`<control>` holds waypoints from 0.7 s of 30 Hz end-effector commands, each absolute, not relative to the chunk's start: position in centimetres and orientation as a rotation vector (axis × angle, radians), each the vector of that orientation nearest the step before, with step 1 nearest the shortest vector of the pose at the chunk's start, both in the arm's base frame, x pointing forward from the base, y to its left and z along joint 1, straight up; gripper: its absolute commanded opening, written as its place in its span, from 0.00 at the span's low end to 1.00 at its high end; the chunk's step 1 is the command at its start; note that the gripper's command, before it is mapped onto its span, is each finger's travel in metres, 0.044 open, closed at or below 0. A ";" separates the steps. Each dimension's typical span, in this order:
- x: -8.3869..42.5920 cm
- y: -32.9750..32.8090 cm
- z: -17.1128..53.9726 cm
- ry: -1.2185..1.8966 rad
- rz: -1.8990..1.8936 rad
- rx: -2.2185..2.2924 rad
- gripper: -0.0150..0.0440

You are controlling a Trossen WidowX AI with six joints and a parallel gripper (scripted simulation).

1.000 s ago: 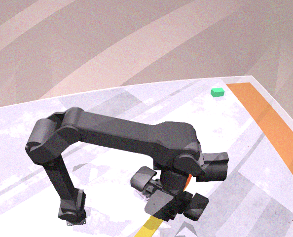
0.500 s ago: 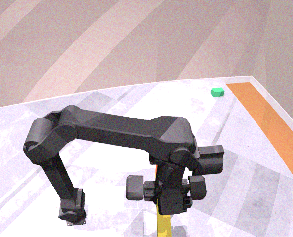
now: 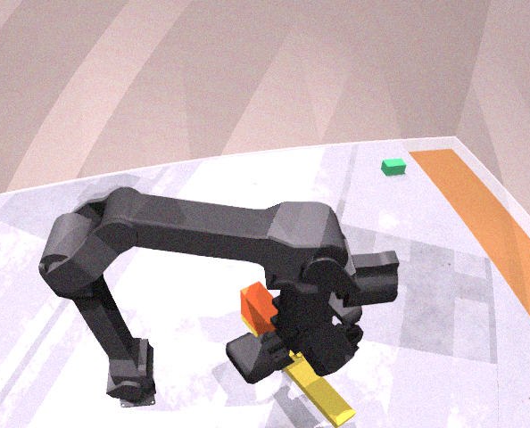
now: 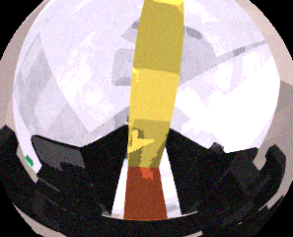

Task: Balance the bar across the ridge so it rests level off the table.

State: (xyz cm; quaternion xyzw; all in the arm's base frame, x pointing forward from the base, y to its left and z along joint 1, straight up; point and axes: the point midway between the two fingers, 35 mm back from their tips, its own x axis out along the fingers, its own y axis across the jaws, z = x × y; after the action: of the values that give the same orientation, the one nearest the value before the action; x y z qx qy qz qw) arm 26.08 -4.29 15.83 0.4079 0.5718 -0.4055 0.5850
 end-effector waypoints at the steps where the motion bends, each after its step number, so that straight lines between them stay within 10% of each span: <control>1: 26.0 -3.9 16.0 1.376 -0.839 0.854 0.25; 21: 26.3 -2.3 16.0 1.534 -0.232 0.234 0.25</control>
State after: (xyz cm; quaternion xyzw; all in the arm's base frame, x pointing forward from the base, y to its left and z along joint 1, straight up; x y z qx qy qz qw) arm 26.23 -2.57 15.91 0.1370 0.6858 -0.1385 0.7013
